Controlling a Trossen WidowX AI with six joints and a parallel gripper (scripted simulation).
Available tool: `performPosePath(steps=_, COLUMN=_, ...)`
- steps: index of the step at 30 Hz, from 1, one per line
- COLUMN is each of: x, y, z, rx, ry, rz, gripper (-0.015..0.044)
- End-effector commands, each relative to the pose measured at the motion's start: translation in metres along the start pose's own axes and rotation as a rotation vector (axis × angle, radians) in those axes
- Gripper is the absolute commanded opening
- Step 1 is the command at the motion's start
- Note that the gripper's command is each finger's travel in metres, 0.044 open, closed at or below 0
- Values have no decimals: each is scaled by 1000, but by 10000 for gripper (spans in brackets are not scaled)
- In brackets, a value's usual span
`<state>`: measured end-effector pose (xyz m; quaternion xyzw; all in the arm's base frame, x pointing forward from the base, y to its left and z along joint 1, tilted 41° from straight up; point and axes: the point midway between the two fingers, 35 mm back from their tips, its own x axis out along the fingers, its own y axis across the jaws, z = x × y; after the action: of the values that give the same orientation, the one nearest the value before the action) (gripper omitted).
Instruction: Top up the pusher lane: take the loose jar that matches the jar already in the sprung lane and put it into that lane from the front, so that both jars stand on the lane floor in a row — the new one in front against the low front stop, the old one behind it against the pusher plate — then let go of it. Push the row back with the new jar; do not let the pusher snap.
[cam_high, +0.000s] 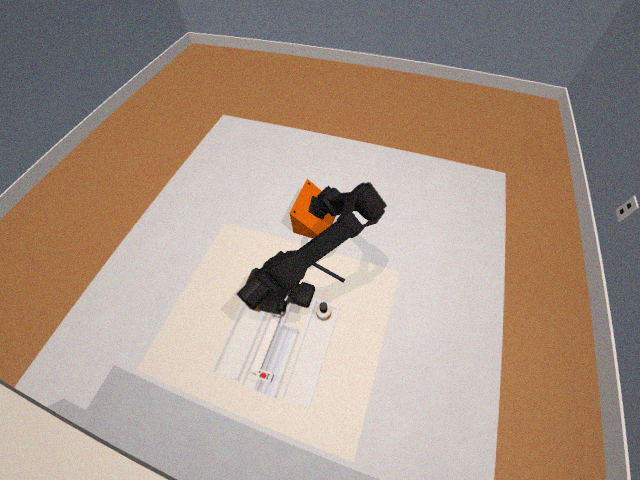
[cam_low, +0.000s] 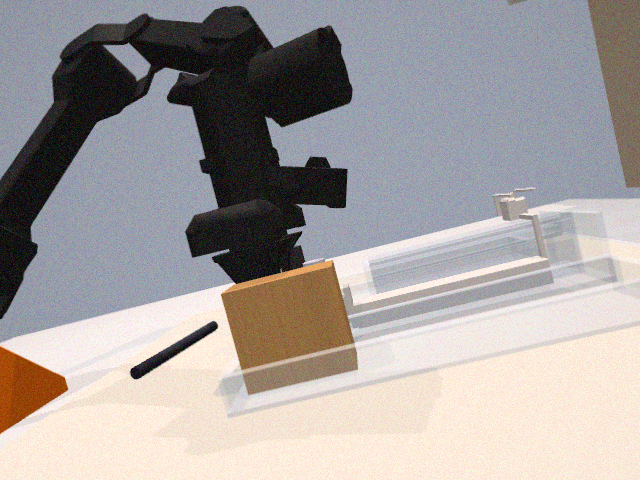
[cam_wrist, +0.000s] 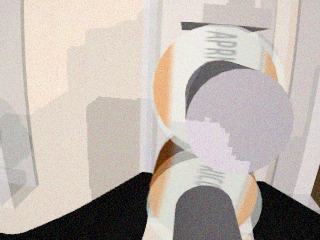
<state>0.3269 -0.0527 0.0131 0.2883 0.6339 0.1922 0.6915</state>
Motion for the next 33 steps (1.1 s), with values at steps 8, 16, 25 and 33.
performPosePath(steps=8, x=0, y=1, z=1, rx=-9, ry=-11, rz=8, gripper=0)
performPosePath(steps=16, x=0, y=0, z=-3, rx=-8, ry=-11, rz=8, gripper=0)
performPosePath(steps=25, x=0, y=0, z=-3, rx=-8, ry=-11, rz=8, gripper=53)
performPosePath(steps=33, x=0, y=0, z=-3, rx=-8, ry=-11, rz=8, gripper=263)
